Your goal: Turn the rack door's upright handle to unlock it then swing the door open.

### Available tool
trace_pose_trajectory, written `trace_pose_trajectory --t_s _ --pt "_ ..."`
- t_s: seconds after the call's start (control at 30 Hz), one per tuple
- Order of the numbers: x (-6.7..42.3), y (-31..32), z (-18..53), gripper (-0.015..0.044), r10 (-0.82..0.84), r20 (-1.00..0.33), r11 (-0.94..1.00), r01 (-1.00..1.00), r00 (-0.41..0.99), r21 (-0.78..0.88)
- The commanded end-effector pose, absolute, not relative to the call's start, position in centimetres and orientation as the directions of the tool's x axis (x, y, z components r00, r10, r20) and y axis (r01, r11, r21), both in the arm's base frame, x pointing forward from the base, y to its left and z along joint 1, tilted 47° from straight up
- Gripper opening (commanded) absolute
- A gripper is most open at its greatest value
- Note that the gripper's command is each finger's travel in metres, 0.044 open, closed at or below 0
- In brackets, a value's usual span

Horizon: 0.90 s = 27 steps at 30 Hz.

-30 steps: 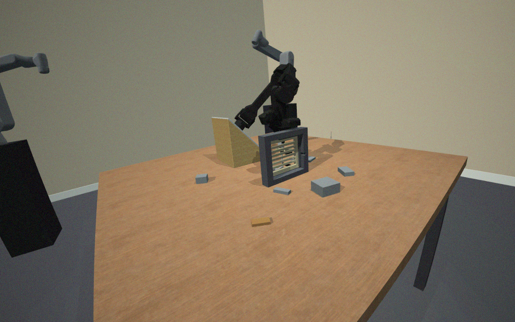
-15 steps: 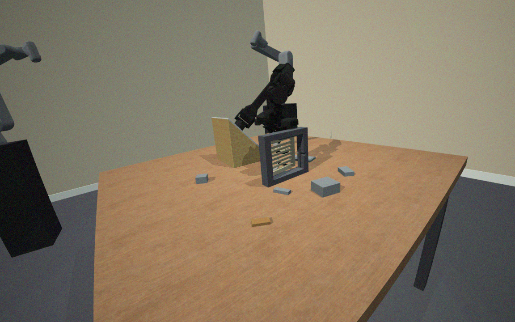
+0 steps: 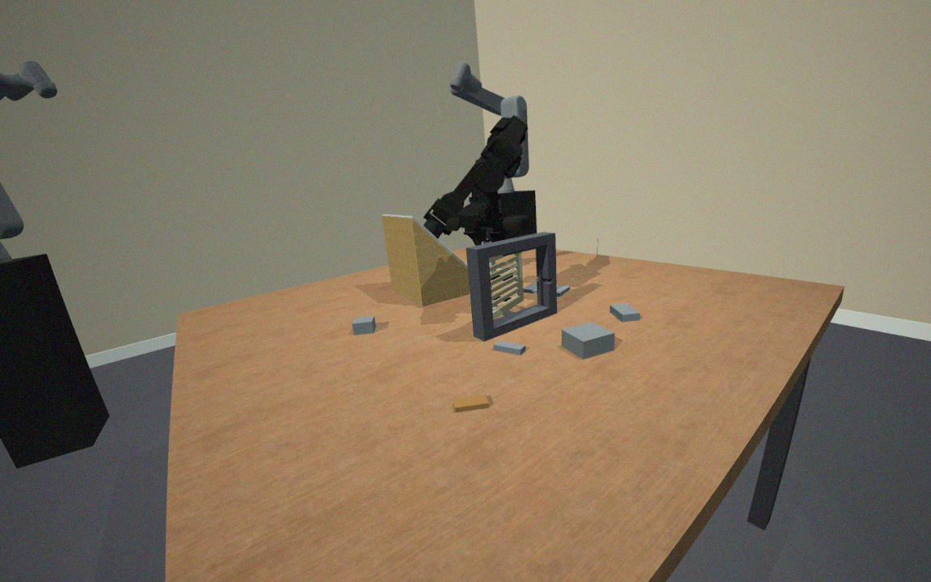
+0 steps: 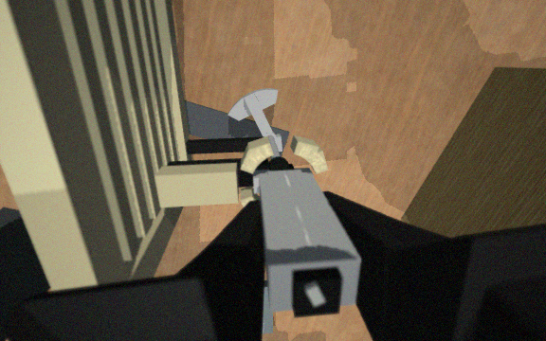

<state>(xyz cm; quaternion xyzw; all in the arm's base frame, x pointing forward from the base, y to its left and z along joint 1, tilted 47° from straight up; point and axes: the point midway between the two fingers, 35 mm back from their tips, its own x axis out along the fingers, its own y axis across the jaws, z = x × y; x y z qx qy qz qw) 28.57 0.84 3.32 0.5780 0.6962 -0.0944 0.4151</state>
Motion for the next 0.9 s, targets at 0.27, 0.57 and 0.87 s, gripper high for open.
trace_pose_trajectory --t_s 0.27,0.57,0.87 --pt "27.5 -0.1 2.2 0.0016 0.726 -0.688 0.435 0.761 0.021 0.482" --pt "26.5 -1.1 1.1 0.0016 0.725 -0.688 0.502 0.668 0.021 0.549" --pt "25.8 -2.1 0.0 0.0016 0.725 -0.689 0.558 0.568 0.021 0.604"
